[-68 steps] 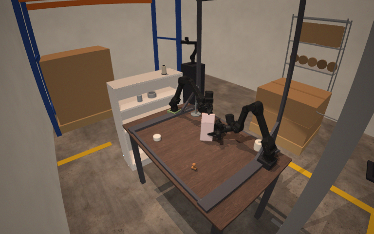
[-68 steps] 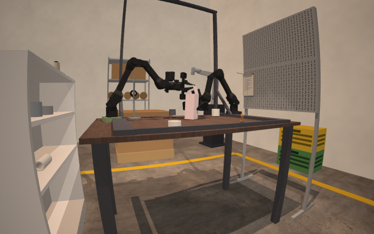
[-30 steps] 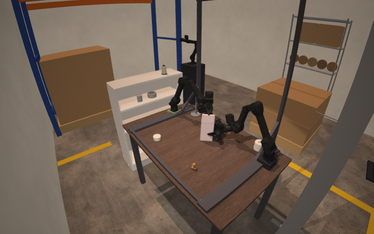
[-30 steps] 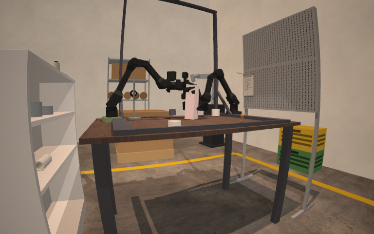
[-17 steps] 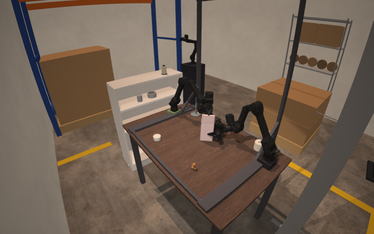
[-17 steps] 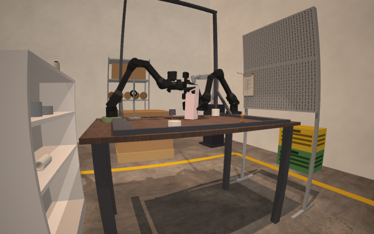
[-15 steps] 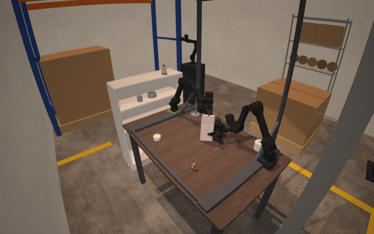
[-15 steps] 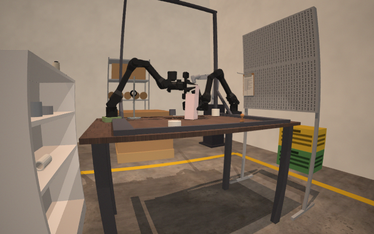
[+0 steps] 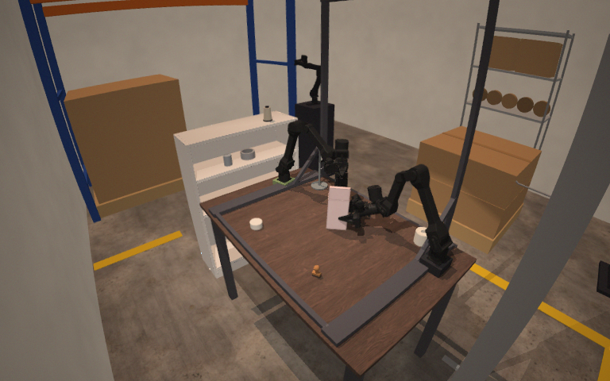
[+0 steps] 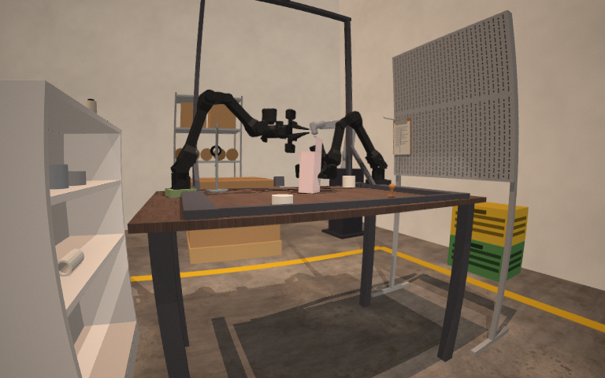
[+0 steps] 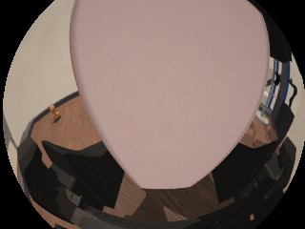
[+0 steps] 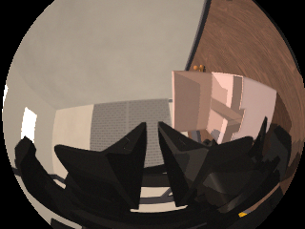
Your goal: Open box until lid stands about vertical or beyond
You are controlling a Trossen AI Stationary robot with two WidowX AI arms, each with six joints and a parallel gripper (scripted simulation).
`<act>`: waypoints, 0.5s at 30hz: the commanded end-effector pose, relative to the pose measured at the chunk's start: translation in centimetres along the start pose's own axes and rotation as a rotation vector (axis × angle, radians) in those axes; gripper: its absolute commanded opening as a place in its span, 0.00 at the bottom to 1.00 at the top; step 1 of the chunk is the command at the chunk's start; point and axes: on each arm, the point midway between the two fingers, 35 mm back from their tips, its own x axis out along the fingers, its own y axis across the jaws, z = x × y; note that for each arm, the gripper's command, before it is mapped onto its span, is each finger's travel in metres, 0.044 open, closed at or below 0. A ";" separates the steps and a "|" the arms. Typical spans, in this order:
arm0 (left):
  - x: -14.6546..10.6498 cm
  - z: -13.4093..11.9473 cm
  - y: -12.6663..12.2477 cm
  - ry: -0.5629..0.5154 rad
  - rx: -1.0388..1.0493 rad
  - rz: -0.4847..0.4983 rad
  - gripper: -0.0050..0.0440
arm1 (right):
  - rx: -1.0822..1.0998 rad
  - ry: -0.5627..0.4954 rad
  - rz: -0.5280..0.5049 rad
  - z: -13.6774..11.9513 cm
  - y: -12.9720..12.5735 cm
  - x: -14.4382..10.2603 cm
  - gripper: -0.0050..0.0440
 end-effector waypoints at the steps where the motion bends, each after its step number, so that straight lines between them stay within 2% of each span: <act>1: -0.1 1.0 -0.4 -0.017 -0.018 -0.011 0.84 | 0.015 -0.007 0.008 0.5 1.0 -0.4 0.30; 4: -0.1 1.0 -0.4 -0.017 -0.018 -0.011 0.99 | 0.015 -0.007 0.008 0.5 1.0 -0.4 0.45; 12: -0.2 1.0 -0.4 -0.016 -0.019 -0.011 1.00 | 0.015 -0.007 0.008 0.5 1.0 -0.4 0.84; 14: -0.2 1.0 -0.4 -0.016 -0.019 -0.011 1.00 | 0.015 -0.007 0.008 0.5 1.0 -0.4 0.84; 15: -0.6 0.8 -0.4 -0.015 -0.019 -0.011 1.00 | 0.015 -0.007 0.008 0.5 1.0 -0.4 0.89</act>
